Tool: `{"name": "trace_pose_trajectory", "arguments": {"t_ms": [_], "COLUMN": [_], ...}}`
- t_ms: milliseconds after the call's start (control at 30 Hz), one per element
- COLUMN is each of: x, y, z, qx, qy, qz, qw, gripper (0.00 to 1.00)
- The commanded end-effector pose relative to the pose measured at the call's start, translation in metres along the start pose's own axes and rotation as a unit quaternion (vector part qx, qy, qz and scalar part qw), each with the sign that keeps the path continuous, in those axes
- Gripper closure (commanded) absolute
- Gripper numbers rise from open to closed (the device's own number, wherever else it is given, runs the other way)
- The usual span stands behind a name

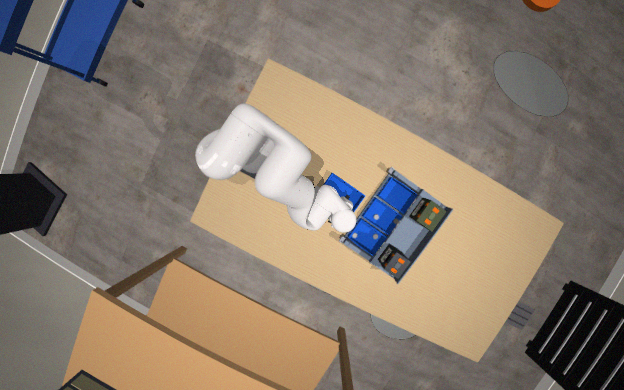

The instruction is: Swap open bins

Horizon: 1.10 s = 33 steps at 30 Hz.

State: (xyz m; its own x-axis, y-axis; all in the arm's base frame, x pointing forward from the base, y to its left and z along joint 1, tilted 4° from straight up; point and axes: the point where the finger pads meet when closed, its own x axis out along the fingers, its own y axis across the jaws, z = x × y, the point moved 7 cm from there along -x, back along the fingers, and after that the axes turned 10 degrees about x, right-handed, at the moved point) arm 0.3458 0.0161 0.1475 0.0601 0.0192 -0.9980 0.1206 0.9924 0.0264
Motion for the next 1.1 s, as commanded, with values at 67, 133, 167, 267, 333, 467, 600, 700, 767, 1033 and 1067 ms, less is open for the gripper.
{"name": "trace_pose_trajectory", "arguments": {"t_ms": [67, 133, 167, 267, 333, 467, 600, 700, 767, 1033, 1067], "x": [-0.0047, -0.0054, -0.0057, -0.0062, -0.0063, -0.0065, -0.0065, -0.0065, -0.0065, -0.0065, -0.0065], "y": [0.0002, 0.0002, 0.0002, 0.0002, 0.0002, 0.0002, 0.0002, 0.0002, 0.0002, 0.0002, 0.0002], "z": [0.0011, 0.0011, 0.0011, 0.0011, 0.0011, 0.0011, 0.0011, 0.0011, 0.0011, 0.0011, 0.0011], "qx": [0.0, 0.0, 0.0, 0.0, 0.0, 0.0, 0.0, 0.0, 0.0, 0.0, 0.0], "qy": [-0.002, -0.002, -0.002, -0.002, -0.002, -0.002, -0.002, -0.002, -0.002, -0.002, -0.002], "qz": [0.0, 0.0, 0.0, 0.0, 0.0, 0.0, 0.0, 0.0, 0.0, 0.0, 0.0], "qw": [1.0, 1.0, 1.0, 1.0, 1.0, 1.0, 1.0, 1.0, 1.0, 1.0, 1.0], "gripper": [0.74, 0.74, 0.74, 0.74, 0.74, 0.74, 1.0, 1.0, 1.0, 1.0, 1.0]}}
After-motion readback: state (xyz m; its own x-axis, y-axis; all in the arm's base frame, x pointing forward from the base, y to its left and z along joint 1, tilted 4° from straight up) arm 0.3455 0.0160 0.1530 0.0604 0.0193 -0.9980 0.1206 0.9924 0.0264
